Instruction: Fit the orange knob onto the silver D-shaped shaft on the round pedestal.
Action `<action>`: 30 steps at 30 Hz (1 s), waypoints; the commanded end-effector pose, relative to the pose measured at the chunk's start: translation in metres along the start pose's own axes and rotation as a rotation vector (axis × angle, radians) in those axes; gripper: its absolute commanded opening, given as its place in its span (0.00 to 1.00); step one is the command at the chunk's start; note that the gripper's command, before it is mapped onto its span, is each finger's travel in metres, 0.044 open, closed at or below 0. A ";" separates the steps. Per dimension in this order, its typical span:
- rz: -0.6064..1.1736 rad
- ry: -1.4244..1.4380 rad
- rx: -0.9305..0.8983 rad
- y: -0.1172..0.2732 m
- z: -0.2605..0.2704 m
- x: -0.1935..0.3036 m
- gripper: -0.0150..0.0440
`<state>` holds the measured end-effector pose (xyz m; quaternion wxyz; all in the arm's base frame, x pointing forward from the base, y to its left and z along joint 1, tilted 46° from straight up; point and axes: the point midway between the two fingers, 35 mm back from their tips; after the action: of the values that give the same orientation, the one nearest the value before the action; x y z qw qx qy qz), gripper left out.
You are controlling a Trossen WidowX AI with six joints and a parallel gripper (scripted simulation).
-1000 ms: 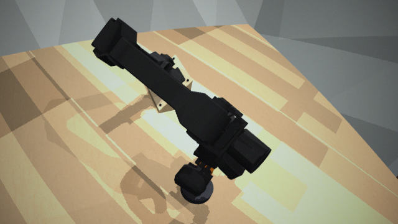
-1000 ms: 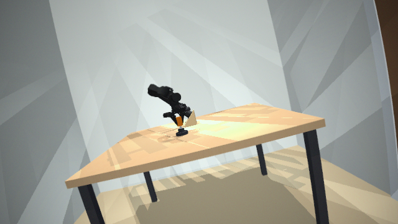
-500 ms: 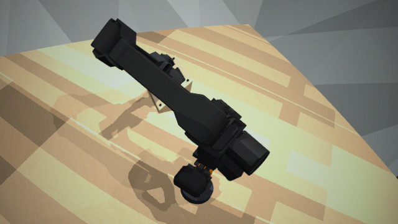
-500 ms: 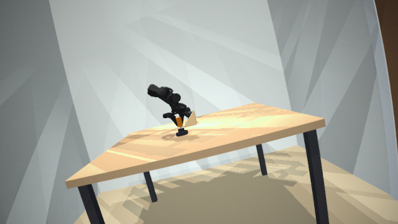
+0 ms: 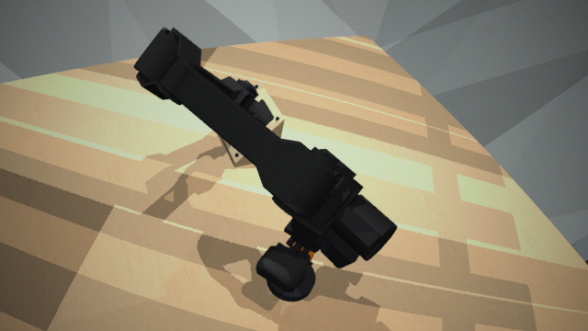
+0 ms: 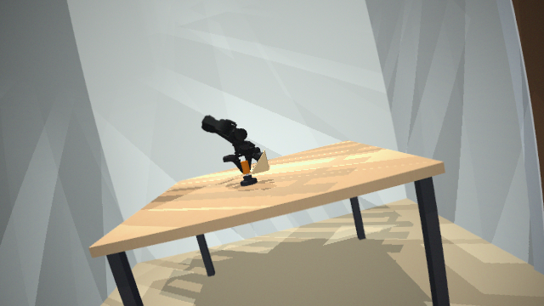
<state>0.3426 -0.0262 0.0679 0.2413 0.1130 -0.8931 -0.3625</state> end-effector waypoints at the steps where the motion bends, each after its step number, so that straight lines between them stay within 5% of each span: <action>1: -0.002 0.001 0.005 -0.004 -0.001 0.000 0.25; 21: -0.001 -0.004 0.001 -0.012 -0.001 0.000 0.25; 30: -0.001 -0.004 0.001 -0.012 -0.001 0.000 0.65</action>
<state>0.3428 -0.0353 0.0599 0.2394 0.1129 -0.8936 -0.3624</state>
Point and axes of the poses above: the point midway between the two fingers, 35 mm back from their tips, its own y axis back along the fingers, its own z axis across the jaws, x = y × z, and after that the axes turned 2 degrees about -y, right-handed
